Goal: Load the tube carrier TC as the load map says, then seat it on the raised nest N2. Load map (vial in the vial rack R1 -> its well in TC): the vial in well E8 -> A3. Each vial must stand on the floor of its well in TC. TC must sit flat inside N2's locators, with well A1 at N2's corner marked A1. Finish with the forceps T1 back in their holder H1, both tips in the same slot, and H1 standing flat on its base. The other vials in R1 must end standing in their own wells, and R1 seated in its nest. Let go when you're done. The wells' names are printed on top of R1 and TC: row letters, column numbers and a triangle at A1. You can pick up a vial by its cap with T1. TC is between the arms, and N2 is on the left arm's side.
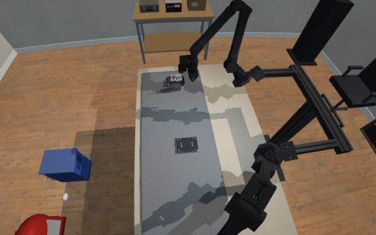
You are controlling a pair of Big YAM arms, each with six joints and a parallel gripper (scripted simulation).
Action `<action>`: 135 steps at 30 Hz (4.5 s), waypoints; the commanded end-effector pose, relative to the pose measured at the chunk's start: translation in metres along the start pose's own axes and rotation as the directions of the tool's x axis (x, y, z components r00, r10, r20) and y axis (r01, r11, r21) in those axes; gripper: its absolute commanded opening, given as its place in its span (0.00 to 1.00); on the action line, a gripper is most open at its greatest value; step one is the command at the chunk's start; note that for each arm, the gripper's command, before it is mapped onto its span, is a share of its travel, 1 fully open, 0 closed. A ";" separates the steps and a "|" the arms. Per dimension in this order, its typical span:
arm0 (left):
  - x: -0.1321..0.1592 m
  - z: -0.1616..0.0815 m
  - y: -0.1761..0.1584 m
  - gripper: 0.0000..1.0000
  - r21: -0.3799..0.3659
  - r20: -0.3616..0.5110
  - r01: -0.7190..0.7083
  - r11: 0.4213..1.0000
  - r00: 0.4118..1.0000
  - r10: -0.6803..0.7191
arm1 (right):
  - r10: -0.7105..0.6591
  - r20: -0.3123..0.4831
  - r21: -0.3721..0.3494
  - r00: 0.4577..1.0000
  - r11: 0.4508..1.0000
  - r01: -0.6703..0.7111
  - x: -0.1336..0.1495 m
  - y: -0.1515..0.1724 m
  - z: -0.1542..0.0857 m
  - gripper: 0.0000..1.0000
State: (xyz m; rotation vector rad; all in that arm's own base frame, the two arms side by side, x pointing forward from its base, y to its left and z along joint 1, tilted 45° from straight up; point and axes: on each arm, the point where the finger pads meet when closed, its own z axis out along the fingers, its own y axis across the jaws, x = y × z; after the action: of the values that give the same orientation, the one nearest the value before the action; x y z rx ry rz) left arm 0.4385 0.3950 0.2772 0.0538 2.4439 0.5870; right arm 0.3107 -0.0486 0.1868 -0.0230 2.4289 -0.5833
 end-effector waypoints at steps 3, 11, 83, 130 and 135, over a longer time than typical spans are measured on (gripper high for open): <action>-0.016 -0.022 0.011 0.00 -0.044 0.045 0.003 0.999 0.999 -0.001 | 0.017 0.018 0.002 1.000 1.000 -0.018 -0.010 -0.003 -0.006 0.24; -0.016 -0.023 0.013 0.00 -0.046 0.047 0.003 0.999 0.999 0.000 | 0.017 0.018 0.002 1.000 1.000 -0.018 -0.010 -0.003 -0.006 0.24; -0.005 0.008 0.002 0.00 -0.015 0.018 0.006 1.000 1.000 -0.006 | 0.017 0.018 0.002 1.000 1.000 -0.018 -0.010 -0.003 -0.006 0.24; -0.021 0.010 0.013 0.00 -0.035 0.043 0.002 0.999 0.999 0.000 | 0.017 0.018 0.002 1.000 1.000 -0.018 -0.010 -0.003 -0.006 0.24; -0.022 0.009 0.014 0.00 -0.038 0.045 0.002 0.999 0.999 0.000 | 0.017 0.018 0.002 1.000 1.000 -0.018 -0.010 -0.003 -0.006 0.24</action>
State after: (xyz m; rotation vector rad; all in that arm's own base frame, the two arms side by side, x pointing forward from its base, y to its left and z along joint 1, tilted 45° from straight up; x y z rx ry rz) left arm 0.4471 0.4012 0.2625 0.0533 2.4438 0.5874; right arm 0.3107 -0.0486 0.1868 -0.0230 2.4289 -0.5833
